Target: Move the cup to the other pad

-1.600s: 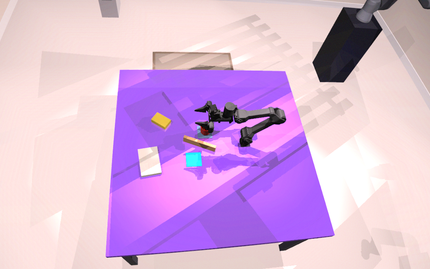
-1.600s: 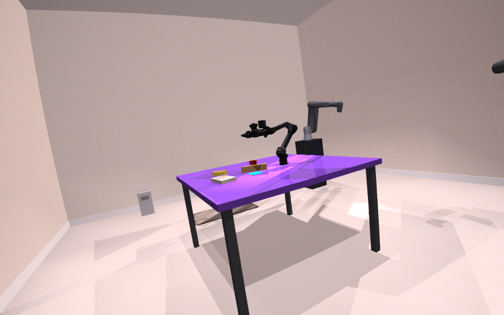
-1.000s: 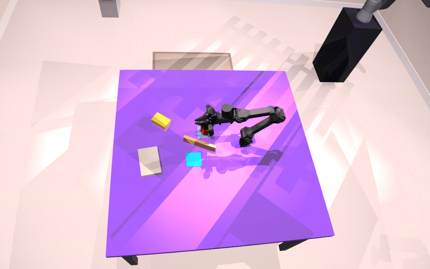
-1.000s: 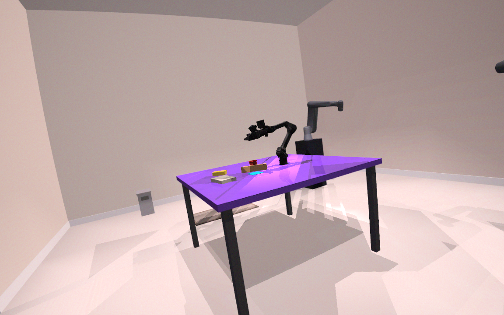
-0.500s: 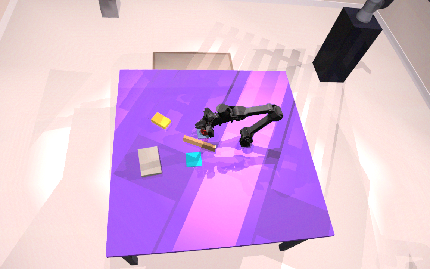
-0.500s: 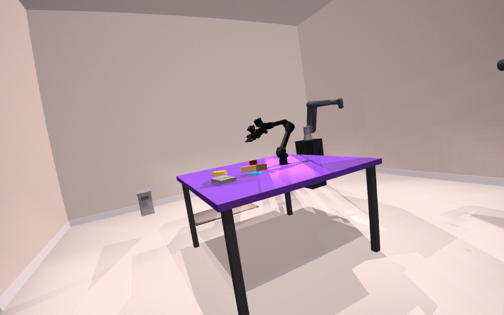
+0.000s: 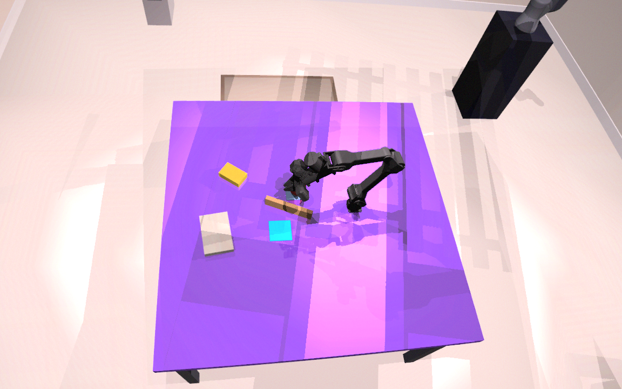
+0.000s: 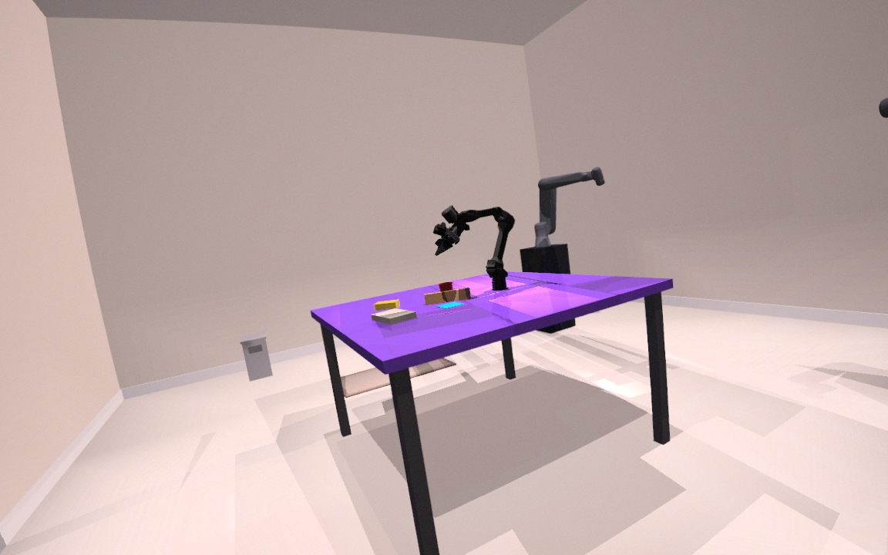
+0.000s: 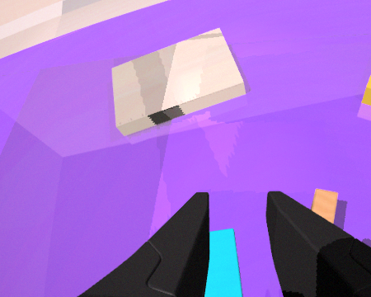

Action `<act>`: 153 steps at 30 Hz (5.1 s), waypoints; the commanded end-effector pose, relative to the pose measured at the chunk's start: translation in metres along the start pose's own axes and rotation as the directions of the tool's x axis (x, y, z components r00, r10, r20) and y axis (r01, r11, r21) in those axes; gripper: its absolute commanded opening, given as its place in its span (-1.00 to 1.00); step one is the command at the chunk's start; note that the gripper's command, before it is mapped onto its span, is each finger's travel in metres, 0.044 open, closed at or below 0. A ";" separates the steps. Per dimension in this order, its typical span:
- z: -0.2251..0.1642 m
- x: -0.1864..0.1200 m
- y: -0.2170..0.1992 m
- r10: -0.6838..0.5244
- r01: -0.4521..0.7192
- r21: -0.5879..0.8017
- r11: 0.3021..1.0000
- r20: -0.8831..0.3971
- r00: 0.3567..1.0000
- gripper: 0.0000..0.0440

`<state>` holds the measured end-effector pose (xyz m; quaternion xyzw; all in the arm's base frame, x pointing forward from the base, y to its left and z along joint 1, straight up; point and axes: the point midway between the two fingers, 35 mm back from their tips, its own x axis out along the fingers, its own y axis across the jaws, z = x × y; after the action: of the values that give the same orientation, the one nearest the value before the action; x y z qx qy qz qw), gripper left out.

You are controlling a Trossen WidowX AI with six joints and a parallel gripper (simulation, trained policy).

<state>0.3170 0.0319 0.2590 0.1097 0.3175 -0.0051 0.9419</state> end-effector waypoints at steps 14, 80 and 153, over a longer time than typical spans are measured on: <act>-0.023 0.003 -0.003 -0.071 0.071 -0.009 0.997 -0.264 0.962 -0.51; -0.131 0.043 -0.115 -0.295 0.094 -0.290 0.952 -0.802 0.519 -0.26; -0.077 0.089 -0.040 -0.228 -0.331 -0.596 0.731 -0.672 0.705 -1.00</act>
<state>0.3324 0.0049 0.1342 -0.2369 0.6396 0.1786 0.7091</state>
